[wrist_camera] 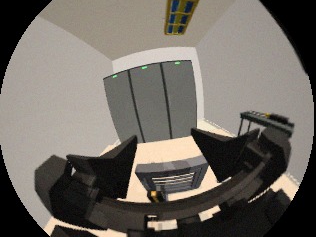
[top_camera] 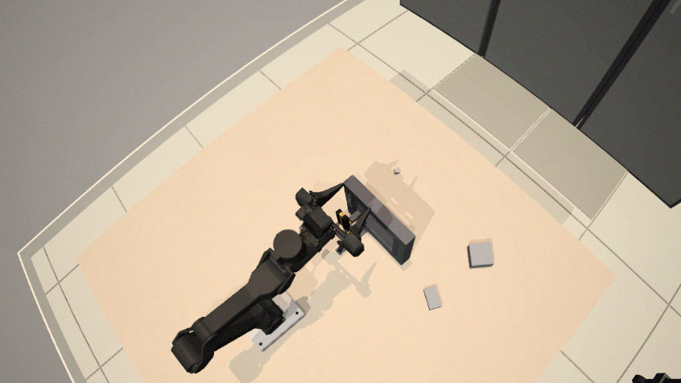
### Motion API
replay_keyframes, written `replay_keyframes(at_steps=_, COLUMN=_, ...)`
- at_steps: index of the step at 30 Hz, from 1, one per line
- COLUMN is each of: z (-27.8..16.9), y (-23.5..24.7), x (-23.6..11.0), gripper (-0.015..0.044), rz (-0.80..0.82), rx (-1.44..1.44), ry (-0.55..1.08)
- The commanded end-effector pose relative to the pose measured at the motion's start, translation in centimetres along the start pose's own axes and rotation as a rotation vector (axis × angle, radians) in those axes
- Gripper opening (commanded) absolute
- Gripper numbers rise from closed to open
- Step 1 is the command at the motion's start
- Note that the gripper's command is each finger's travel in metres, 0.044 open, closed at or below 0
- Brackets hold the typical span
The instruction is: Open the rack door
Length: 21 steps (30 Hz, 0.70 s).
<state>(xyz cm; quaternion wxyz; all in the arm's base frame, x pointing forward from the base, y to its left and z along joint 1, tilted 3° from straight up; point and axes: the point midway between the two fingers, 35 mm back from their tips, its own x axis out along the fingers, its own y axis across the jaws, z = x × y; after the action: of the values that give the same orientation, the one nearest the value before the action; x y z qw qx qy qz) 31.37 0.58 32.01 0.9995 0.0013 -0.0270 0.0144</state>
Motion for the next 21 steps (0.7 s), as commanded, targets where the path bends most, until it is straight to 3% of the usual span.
replay_keyframes(at_steps=1, z=0.0, y=0.0, x=0.0, gripper=0.0374, rz=0.0, rx=0.001, ry=0.004)
replay_keyframes(at_steps=5, z=-0.6, y=0.2, x=0.9, gripper=0.0285, rz=0.003, rx=0.012, ry=0.078)
replay_keyframes(at_steps=21, z=-3.6, y=1.2, x=3.9, gripper=0.0285, rz=0.006, rx=0.054, ry=0.434)
